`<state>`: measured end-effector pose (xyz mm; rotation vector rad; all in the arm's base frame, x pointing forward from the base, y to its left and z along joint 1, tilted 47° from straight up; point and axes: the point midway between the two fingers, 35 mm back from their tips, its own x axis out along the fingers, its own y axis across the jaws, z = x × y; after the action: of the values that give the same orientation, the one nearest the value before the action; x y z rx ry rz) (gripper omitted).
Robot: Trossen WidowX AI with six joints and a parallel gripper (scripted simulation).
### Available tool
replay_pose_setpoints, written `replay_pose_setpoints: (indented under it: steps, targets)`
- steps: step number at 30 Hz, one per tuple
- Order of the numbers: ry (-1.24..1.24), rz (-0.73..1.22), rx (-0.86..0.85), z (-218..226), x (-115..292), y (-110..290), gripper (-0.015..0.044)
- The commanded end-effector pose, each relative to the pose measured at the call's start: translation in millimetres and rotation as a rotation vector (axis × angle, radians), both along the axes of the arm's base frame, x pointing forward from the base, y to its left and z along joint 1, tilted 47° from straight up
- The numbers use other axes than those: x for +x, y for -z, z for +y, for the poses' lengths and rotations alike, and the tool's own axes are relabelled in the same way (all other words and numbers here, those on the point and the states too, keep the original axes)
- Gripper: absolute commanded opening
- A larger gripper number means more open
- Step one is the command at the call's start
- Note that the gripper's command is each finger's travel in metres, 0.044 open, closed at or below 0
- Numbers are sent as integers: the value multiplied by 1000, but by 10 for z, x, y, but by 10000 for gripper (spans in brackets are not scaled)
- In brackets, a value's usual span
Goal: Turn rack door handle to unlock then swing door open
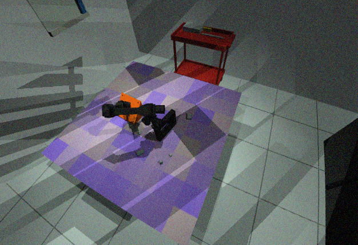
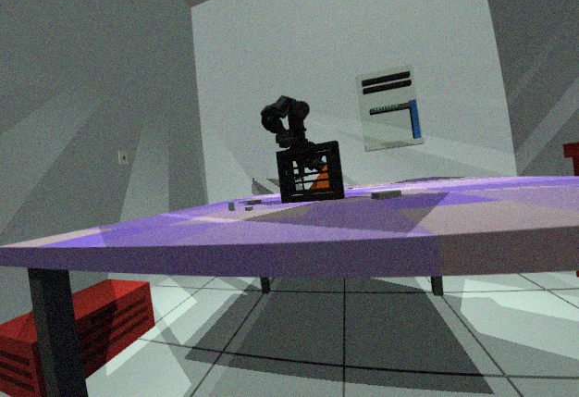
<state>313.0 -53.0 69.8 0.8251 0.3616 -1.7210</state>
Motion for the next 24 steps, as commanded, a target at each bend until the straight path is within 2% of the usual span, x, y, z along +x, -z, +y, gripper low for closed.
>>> replay_pose_setpoints:
  steps: [1, 4, 24]
  targets:
    - [130, -140, -24, -6, 4, -10, 21]
    - [180, -192, -32, -6, 4, -10, 21]
    - [180, -192, -32, -6, 4, -10, 21]
